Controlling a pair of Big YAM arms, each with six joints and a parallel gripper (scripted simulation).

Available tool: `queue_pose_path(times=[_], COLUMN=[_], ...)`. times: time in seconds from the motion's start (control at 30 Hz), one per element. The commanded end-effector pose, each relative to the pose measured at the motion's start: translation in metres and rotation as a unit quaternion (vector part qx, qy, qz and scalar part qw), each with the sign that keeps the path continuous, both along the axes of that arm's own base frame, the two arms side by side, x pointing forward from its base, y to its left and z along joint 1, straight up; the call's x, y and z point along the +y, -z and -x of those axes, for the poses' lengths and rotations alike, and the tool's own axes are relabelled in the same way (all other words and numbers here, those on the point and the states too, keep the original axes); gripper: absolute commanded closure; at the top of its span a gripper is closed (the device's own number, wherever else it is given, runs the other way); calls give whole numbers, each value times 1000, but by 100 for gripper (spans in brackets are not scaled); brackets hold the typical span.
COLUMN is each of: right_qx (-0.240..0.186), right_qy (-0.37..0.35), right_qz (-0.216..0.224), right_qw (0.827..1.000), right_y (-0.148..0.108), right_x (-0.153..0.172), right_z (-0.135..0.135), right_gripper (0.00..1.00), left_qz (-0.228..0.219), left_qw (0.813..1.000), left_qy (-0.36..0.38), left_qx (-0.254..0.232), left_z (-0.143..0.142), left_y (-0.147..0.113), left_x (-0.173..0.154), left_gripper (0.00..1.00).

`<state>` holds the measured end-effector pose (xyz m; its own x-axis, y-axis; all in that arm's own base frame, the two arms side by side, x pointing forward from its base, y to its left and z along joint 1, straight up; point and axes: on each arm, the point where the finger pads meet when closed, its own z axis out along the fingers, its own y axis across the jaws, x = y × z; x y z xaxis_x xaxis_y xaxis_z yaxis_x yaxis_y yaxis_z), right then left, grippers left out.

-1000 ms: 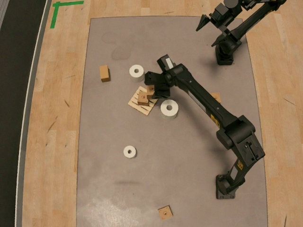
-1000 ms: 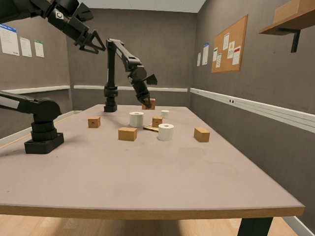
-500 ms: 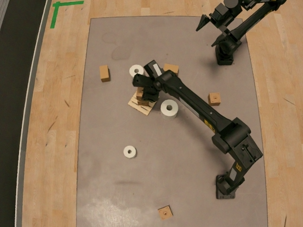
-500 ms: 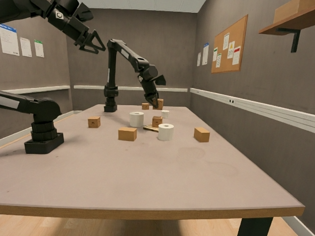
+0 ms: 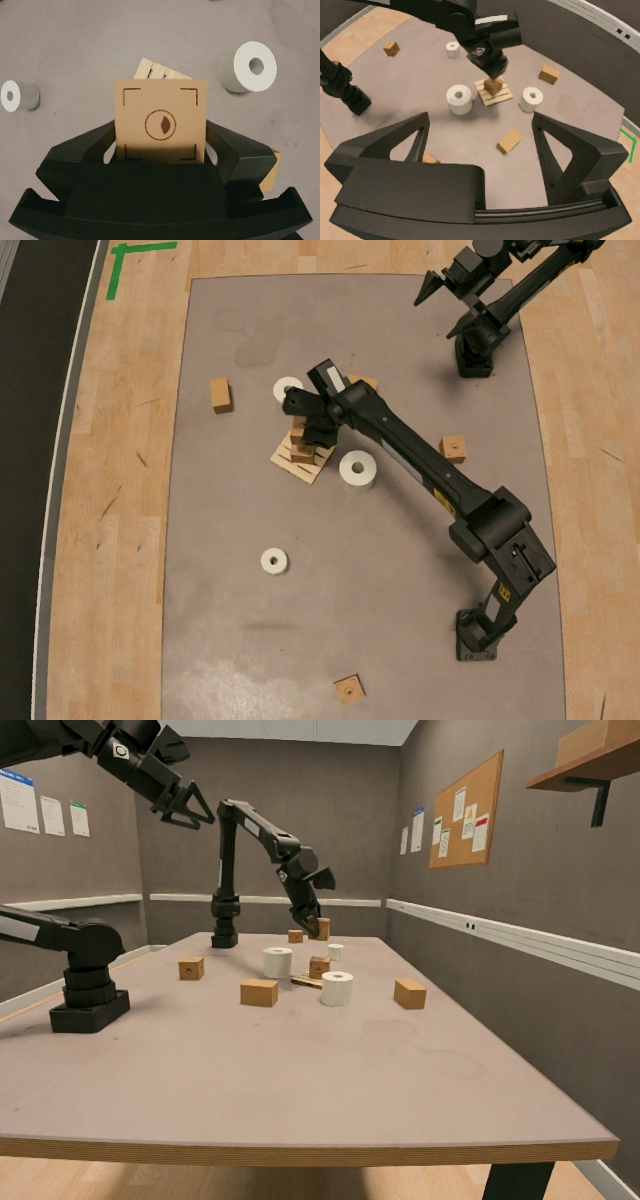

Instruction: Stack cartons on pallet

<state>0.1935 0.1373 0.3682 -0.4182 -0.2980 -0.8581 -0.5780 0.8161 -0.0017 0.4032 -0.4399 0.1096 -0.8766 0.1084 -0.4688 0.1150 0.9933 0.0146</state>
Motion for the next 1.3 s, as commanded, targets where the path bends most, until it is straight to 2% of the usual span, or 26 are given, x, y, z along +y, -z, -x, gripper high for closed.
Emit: queue_pose_path(times=[0.0,0.13,0.2,0.23,0.37,0.4,0.5,0.57,0.73,0.97,1.0,1.1,1.27], right_qx=[0,0,0,0,0,0,0,0,0,0,0,0,0], right_qy=[-1,-1,-1,-1,-1,-1,-1,-1,-1,-1,-1,-1,-1], right_qz=[-1,-1,-1,-1,-1,-1,-1,-1,-1,-1,-1,-1,-1], right_qw=[1000,1000,1000,1000,1000,1000,1000,1000,1000,1000,1000,1000,1000], right_y=[-3,-3,-3,-3,-3,-3,-3,-3,-3,-3,-3,-3,-3], right_x=[1,1,1,1,1,1,1,1,1,1,1,1,1], right_z=[-1,-1,-1,-1,-1,-1,-1,-1,-1,-1,-1,-1,-1], right_gripper=[0,0,0,0,0,0,0,0,0,0,0,0,0], left_qz=[9,8,-2,7,8,17,16,5,6,15,9,9,13], left_qw=[1000,1000,1000,1000,1000,1000,1000,1000,1000,1000,1000,1000,1000], left_qy=[1,0,1,1,1,0,1,0,0,0,0,0,0], left_qx=[-11,-10,-2,-9,-10,-17,-16,-7,-8,-15,-11,-10,-14], left_z=[-14,-14,-8,-14,-15,-15,-15,-12,-13,-14,-14,-13,-14], left_y=[-4,6,22,15,18,8,15,32,39,35,44,48,43], left_x=[-6,-4,5,-2,-2,-2,-1,4,4,3,4,4,3], left_gripper=[51,51,51,51,51,51,51,51,51,51,51,51,51])
